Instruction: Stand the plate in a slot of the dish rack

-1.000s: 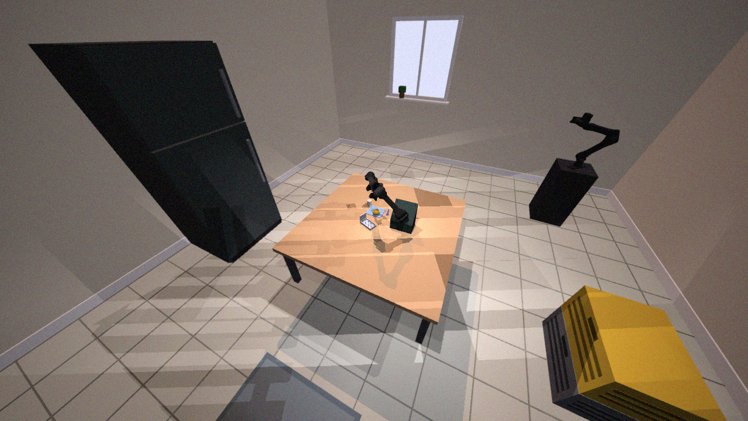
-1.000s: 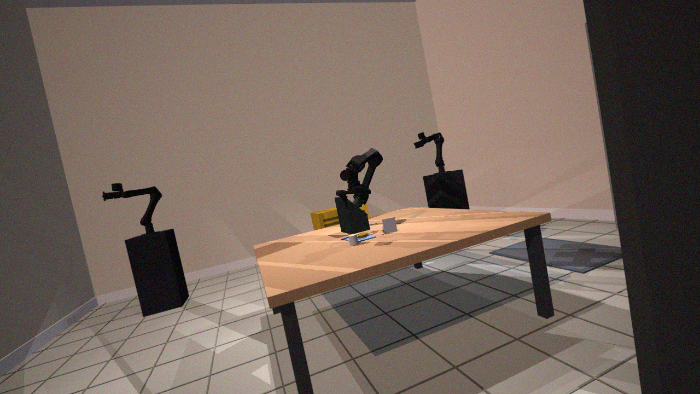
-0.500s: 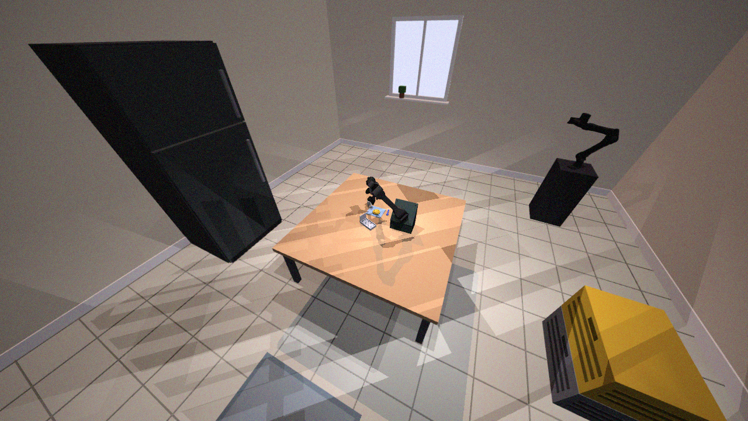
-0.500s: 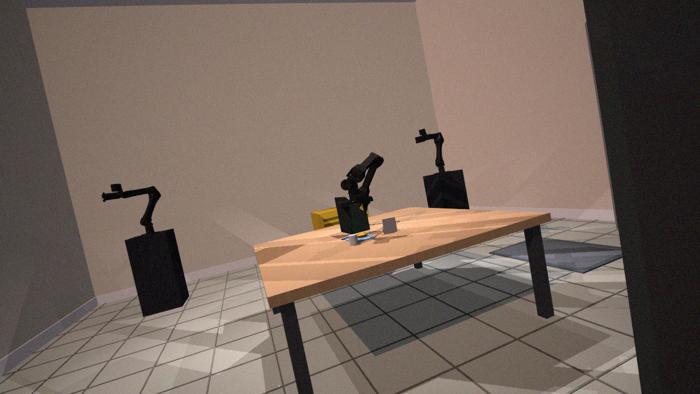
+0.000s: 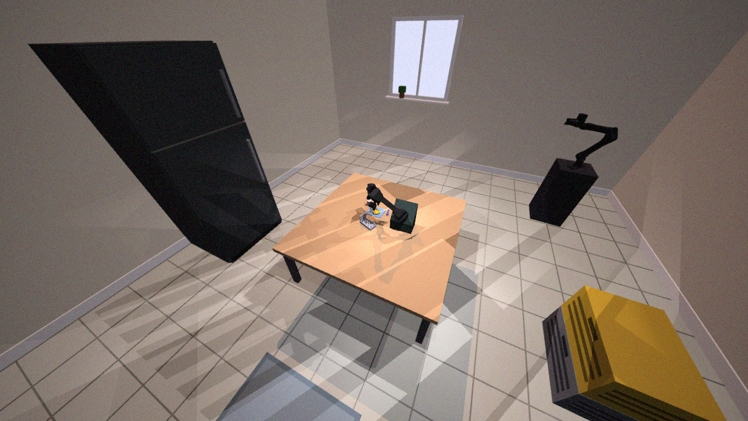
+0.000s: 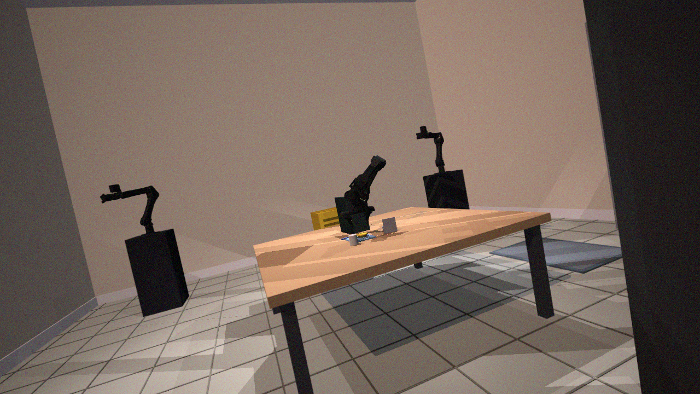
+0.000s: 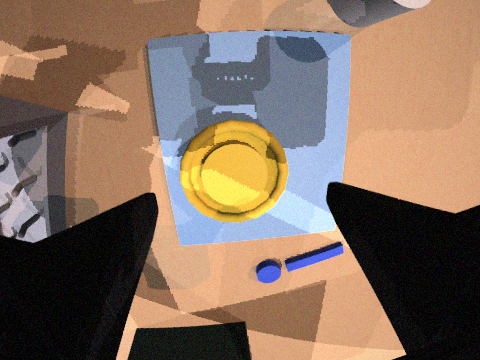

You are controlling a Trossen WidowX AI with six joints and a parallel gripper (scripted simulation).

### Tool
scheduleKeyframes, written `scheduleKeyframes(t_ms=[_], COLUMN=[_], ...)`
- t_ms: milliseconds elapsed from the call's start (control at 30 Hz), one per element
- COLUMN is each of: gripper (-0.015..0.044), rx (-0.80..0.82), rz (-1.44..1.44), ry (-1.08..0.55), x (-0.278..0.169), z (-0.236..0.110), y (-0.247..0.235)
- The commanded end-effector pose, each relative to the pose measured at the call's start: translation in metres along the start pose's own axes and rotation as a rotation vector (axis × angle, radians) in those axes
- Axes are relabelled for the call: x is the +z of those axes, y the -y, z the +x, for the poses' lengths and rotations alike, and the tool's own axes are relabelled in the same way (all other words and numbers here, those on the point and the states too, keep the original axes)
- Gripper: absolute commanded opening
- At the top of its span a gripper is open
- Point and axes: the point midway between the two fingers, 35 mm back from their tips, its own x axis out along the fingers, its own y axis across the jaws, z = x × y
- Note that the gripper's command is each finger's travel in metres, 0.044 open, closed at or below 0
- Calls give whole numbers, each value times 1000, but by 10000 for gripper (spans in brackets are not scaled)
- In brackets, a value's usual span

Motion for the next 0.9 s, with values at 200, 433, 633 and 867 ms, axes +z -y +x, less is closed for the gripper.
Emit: scheduleKeyframes(t_ms=[200, 433, 633, 867], gripper=[400, 400, 400, 400], rx=[6, 7, 8, 10], rz=[7, 7, 7, 7], ry=[-6, -6, -6, -7], x=[-2, -2, -3, -5], z=[18, 29, 39, 50], y=[-1, -2, -2, -3])
